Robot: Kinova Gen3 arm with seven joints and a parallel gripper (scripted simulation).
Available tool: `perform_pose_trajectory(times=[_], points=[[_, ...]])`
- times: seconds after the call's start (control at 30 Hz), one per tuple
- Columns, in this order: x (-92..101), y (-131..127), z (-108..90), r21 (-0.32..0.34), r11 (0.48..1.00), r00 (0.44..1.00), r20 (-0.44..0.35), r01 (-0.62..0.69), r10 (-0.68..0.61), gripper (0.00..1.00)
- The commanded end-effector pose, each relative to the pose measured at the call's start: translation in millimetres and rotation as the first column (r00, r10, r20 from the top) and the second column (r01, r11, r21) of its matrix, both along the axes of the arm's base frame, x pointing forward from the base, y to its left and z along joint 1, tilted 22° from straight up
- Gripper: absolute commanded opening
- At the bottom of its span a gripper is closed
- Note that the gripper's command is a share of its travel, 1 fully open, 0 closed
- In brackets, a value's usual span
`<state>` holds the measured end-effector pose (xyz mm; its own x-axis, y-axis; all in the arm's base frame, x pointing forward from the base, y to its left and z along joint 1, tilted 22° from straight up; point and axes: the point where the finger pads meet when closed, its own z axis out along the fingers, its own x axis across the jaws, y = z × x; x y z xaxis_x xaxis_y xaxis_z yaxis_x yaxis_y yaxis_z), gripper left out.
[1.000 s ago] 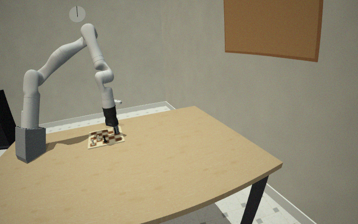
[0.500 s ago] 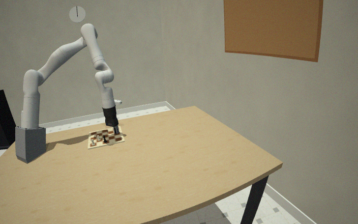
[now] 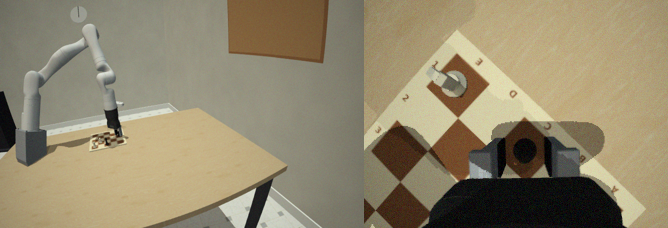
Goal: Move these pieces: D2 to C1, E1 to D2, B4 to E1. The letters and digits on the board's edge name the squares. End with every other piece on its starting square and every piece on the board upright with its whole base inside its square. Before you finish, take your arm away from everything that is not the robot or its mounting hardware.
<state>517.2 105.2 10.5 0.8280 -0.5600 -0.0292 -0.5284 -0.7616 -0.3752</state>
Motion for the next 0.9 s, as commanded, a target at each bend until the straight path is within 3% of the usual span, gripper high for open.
perform_pose_trajectory(times=[0.0, 0.43, 0.87], points=[[0.6, -0.4, 0.8, 0.0, 1.0, 1.0, 0.002, 0.001, -0.001, 0.68], [0.0, -1.5, 3.9, 0.0, 1.0, 1.0, 0.002, 0.001, -0.001, 0.68], [-9.2, -17.2, 48.6, 0.0, 1.0, 1.0, 0.002, 0.001, -0.001, 0.68]])
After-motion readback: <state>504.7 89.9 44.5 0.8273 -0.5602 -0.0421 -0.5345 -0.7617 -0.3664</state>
